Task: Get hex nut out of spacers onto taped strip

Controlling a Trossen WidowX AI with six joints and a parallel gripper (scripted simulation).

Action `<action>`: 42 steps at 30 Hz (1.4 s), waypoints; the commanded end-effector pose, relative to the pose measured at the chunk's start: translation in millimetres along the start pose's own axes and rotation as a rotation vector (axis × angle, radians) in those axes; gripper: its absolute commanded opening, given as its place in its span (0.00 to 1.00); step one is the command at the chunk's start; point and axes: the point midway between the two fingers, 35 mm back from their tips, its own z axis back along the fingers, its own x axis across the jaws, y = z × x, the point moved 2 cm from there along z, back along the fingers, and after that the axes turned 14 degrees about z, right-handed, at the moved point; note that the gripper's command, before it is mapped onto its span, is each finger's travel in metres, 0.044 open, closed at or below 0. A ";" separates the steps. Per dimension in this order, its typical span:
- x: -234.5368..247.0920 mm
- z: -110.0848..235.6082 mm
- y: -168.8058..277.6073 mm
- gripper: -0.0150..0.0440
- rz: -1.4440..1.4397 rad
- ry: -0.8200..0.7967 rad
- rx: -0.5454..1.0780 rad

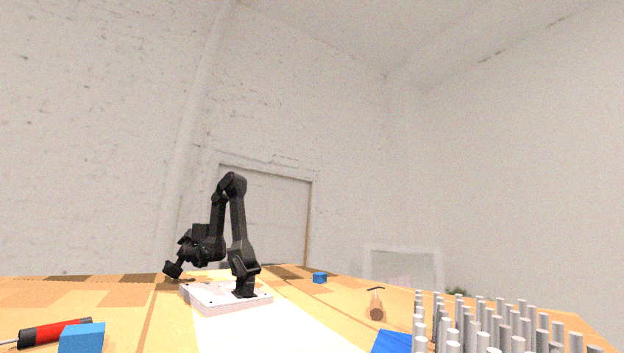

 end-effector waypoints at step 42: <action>-106.3 443.0 307.6 1.00 1.202 -0.607 2.034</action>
